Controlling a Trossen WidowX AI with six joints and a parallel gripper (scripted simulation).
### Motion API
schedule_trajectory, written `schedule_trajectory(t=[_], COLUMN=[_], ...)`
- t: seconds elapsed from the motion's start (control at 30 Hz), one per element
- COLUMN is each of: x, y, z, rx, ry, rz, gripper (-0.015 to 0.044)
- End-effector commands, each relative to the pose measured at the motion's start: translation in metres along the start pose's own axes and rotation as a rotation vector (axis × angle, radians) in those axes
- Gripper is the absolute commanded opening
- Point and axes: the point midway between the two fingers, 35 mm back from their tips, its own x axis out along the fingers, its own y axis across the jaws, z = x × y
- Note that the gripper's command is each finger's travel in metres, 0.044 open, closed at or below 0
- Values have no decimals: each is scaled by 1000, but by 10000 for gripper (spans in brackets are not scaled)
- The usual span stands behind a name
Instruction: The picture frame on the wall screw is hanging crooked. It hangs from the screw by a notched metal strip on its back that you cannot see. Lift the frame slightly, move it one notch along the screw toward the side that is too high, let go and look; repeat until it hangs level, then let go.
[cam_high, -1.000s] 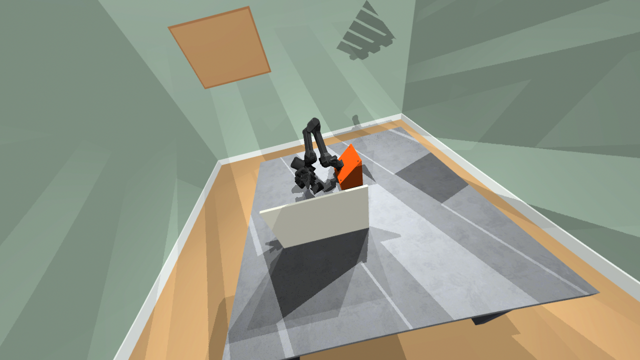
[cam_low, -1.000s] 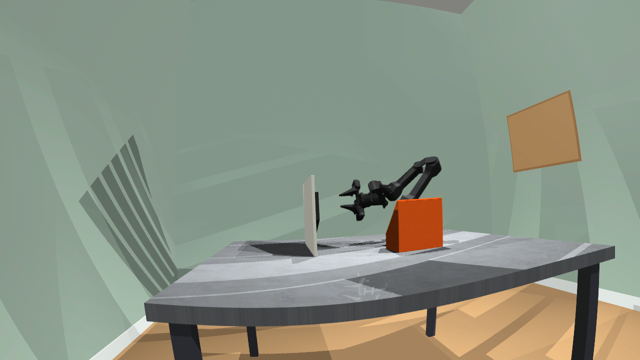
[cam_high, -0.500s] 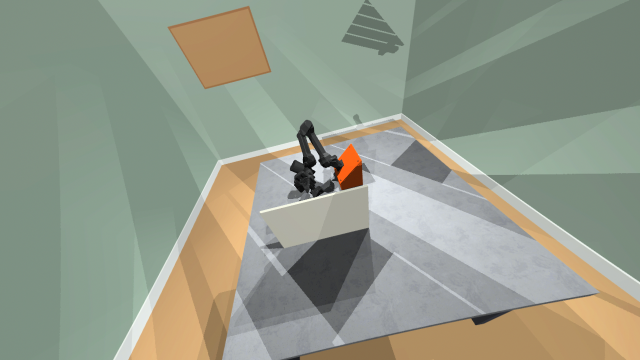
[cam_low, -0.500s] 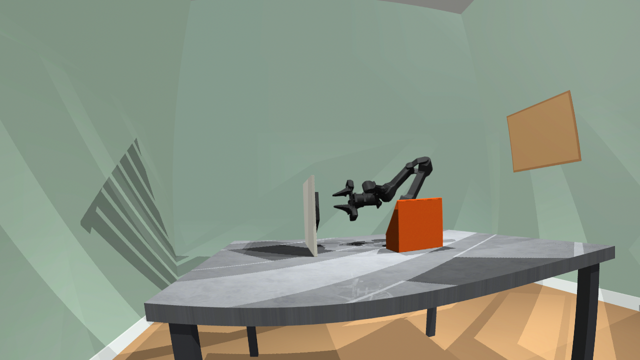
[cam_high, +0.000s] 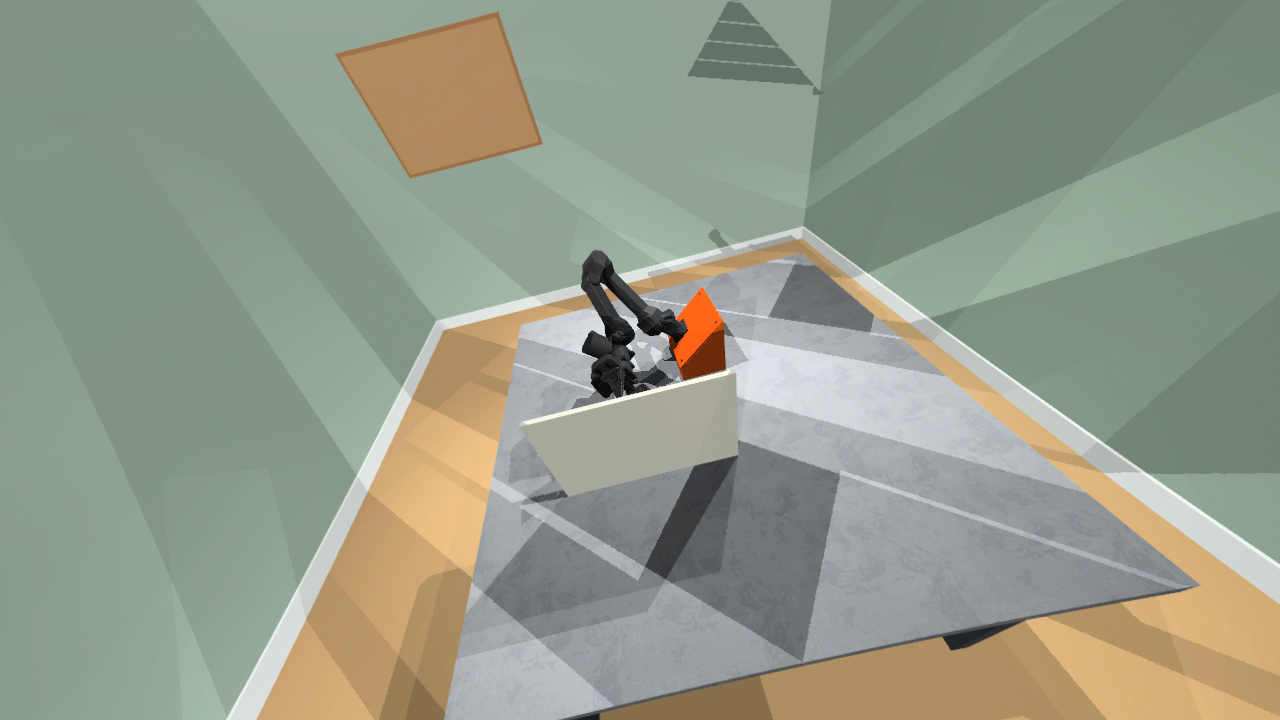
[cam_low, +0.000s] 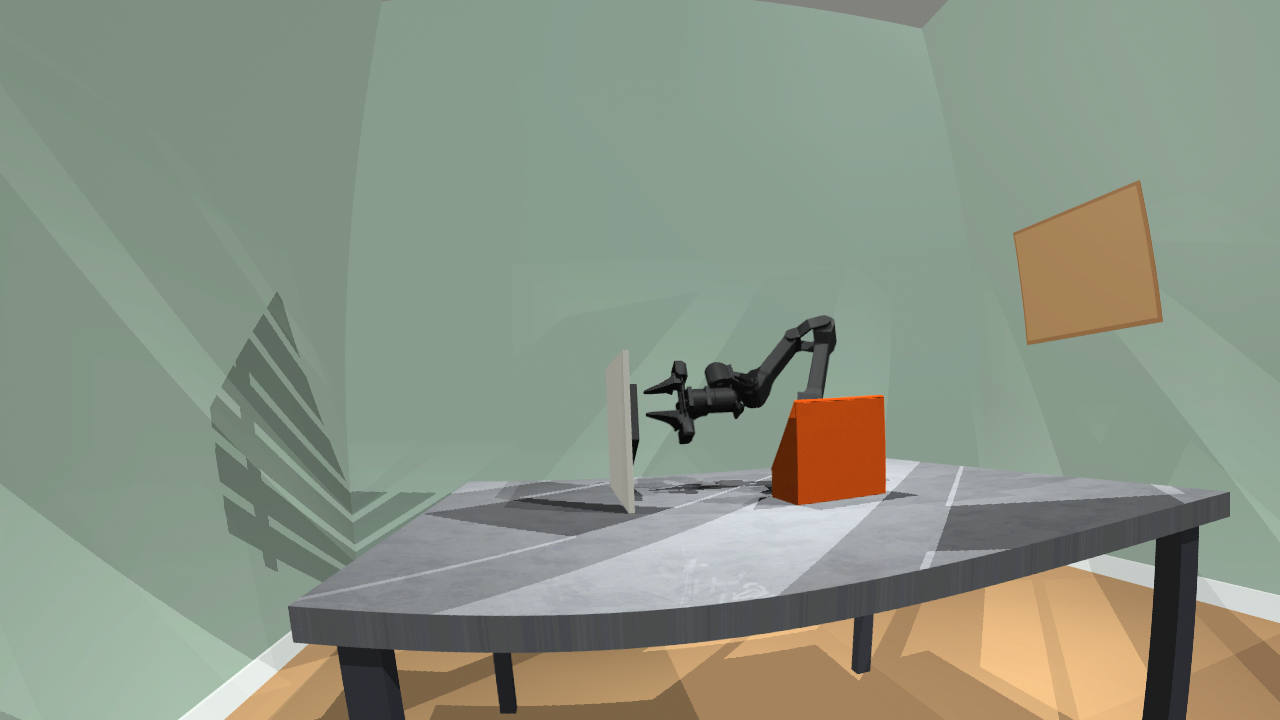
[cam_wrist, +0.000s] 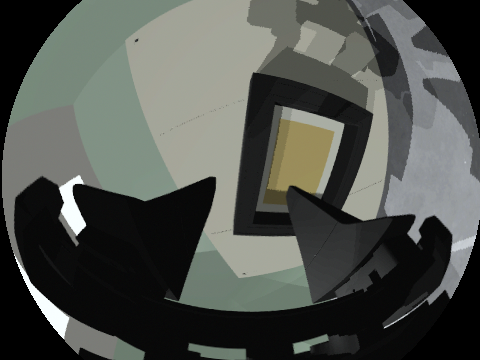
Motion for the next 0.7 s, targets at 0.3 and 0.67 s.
schedule_trajectory(t=[0.3,0.67], x=[2,15], y=[-1,0], z=[0,1], rx=[-4,-4], ry=[-3,-3], rz=[-3,-2], gripper=[260,260])
